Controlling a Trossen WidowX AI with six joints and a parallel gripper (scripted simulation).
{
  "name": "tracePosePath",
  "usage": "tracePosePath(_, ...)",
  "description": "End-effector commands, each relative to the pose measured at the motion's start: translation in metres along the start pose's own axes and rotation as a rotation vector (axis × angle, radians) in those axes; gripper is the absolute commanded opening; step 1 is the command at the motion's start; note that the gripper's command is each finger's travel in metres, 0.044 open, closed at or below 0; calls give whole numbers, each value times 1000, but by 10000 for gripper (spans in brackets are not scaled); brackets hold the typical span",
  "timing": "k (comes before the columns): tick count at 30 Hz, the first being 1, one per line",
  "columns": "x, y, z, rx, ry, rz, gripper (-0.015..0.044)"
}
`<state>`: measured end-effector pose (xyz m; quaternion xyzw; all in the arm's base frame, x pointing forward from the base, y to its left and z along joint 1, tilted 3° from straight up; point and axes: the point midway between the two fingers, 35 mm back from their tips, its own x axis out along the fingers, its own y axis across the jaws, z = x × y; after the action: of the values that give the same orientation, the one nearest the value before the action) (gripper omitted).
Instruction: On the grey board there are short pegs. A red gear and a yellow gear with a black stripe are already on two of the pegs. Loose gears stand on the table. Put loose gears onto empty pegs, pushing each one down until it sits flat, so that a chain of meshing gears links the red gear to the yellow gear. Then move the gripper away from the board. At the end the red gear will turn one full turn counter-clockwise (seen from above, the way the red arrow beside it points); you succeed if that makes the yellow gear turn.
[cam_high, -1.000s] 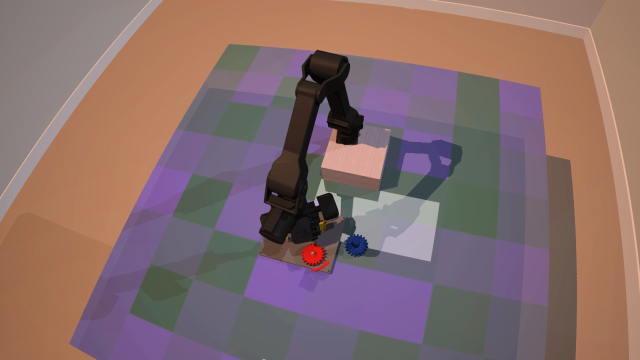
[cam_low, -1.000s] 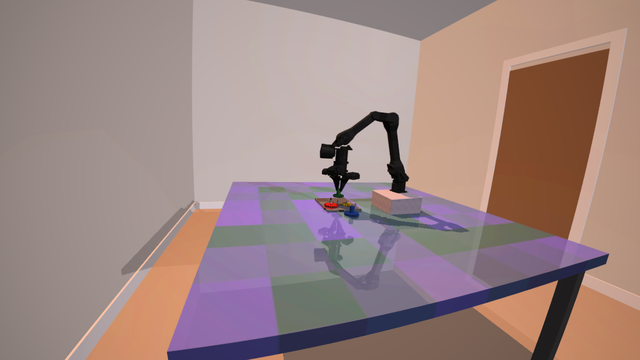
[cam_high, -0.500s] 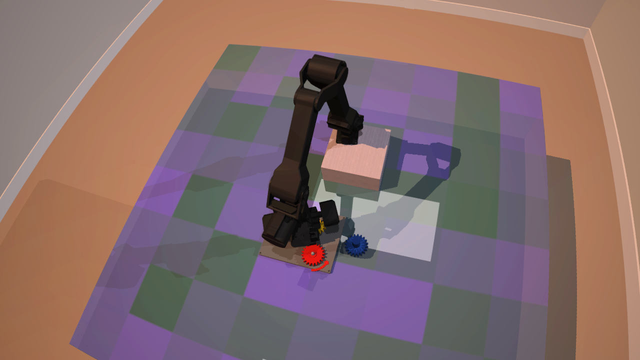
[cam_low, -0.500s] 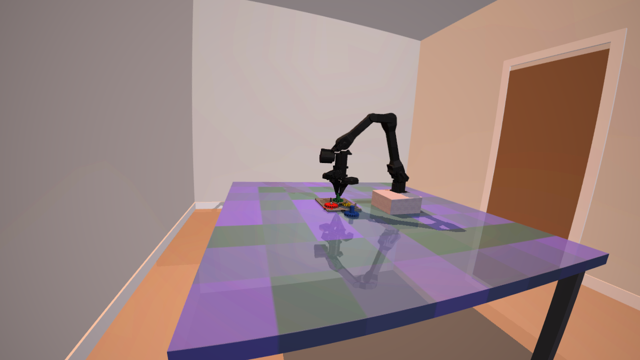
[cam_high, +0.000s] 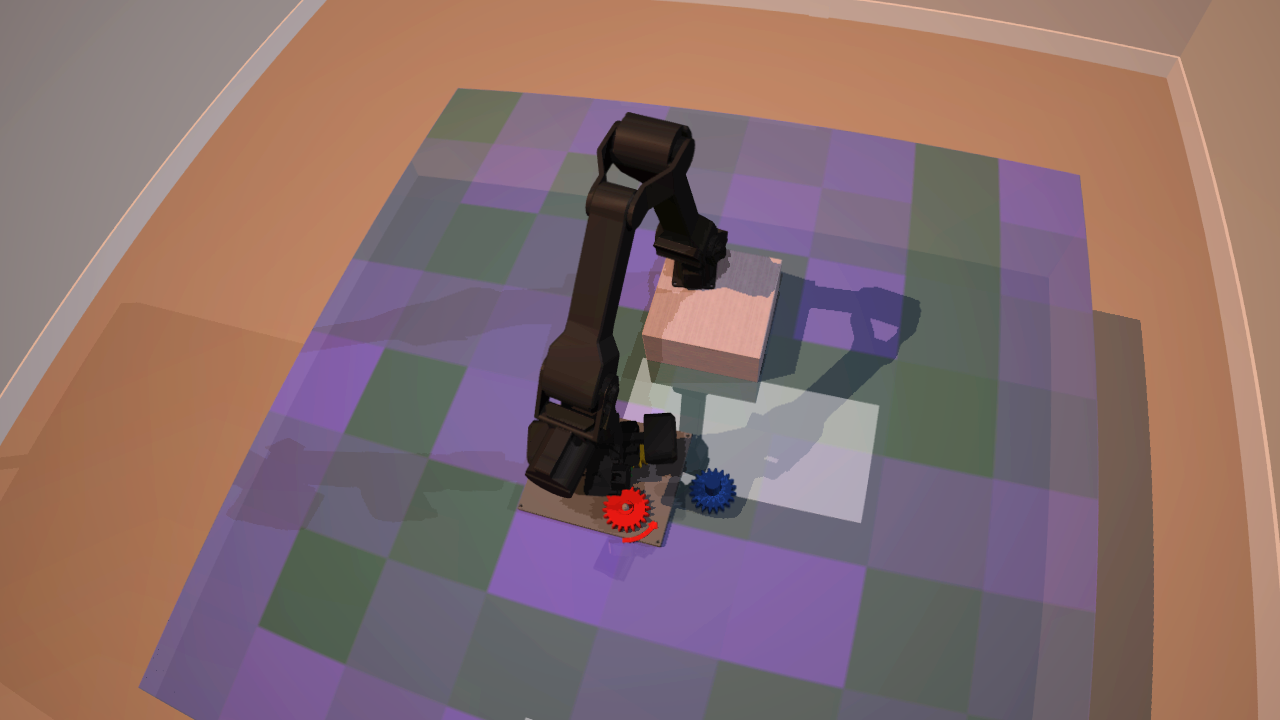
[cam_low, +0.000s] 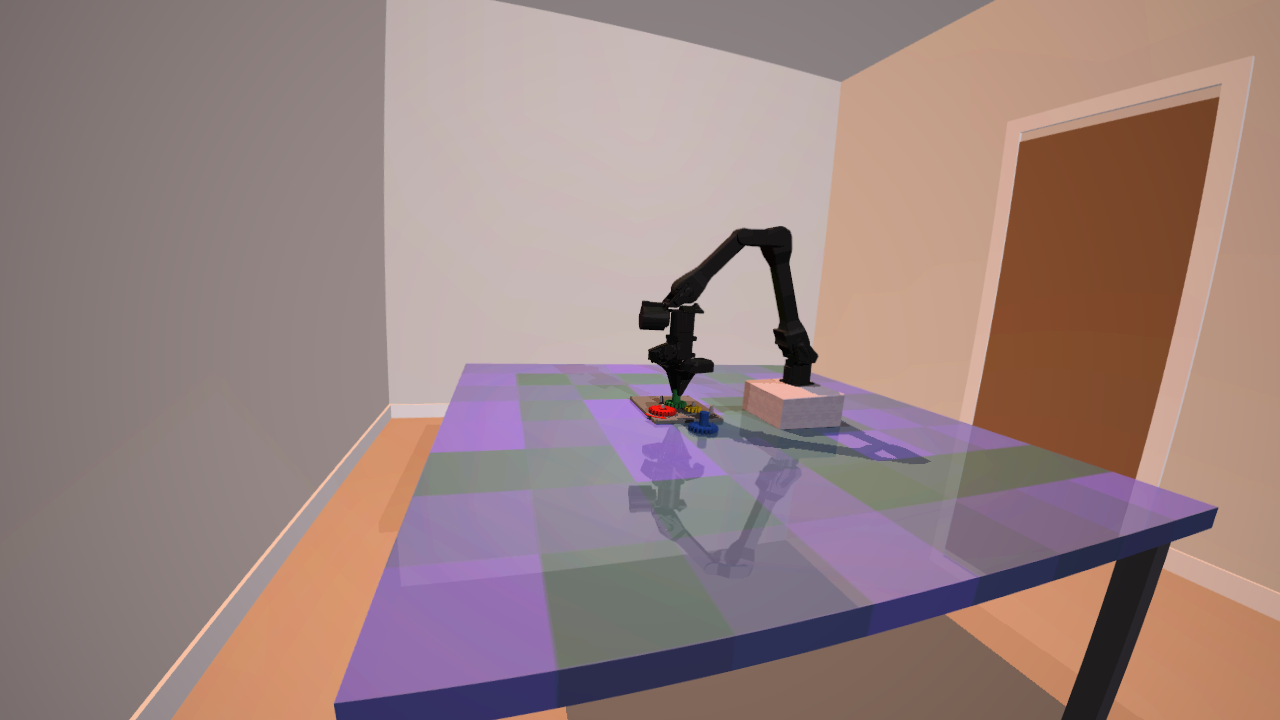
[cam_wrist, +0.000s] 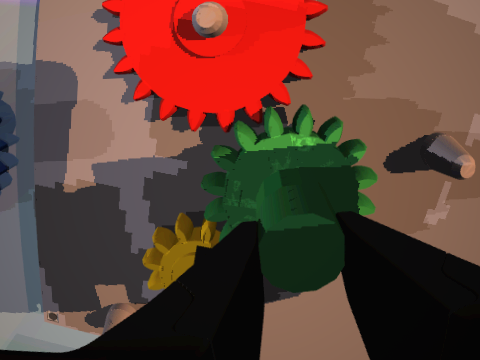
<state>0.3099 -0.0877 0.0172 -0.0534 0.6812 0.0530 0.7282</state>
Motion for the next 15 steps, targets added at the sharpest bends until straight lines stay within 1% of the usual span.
tracePosePath(1, 1, 0, 1, -56, -2, 1, 0)
tracePosePath(15, 5, 0, 0, -336, -2, 1, 0)
